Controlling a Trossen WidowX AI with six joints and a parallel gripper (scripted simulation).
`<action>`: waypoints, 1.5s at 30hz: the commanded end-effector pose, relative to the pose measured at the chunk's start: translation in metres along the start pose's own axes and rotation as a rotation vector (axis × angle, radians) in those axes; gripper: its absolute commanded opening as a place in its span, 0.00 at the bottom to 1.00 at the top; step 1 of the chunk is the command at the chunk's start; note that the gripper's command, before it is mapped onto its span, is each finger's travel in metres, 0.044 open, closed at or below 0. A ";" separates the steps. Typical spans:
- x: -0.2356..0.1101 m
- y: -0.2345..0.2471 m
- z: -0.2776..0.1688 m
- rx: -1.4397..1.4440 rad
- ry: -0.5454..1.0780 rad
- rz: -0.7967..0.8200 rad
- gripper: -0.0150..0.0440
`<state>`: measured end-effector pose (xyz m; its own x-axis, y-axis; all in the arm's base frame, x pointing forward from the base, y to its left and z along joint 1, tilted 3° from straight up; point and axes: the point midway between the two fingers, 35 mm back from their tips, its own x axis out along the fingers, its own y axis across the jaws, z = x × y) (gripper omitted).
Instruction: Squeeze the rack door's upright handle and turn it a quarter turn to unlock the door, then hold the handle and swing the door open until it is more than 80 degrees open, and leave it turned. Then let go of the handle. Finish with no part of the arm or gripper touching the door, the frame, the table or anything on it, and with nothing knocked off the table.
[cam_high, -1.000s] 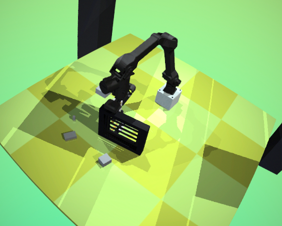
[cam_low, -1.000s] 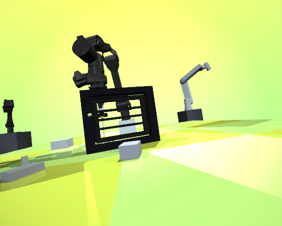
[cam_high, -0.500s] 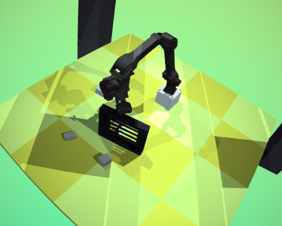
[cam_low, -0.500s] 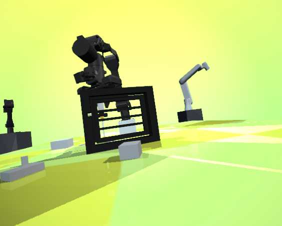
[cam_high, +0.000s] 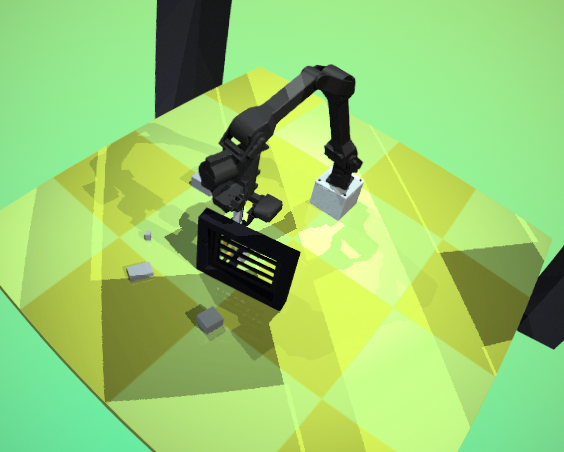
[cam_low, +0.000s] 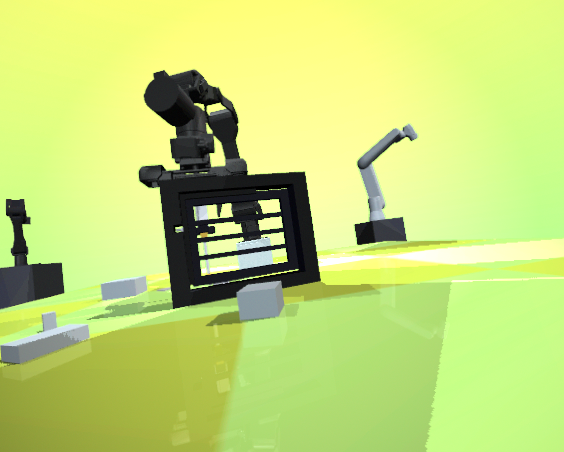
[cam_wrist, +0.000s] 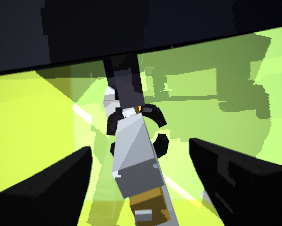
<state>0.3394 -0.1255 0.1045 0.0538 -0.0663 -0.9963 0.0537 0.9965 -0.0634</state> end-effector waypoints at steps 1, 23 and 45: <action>0.001 0.000 0.000 -0.196 0.001 0.003 0.74; 0.001 0.000 0.000 -1.286 0.000 0.003 0.74; 0.001 0.000 0.000 -1.855 -0.001 0.003 0.57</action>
<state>0.3395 -0.1254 0.1044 0.0540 -0.0659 -0.9964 -0.9746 -0.2207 -0.0382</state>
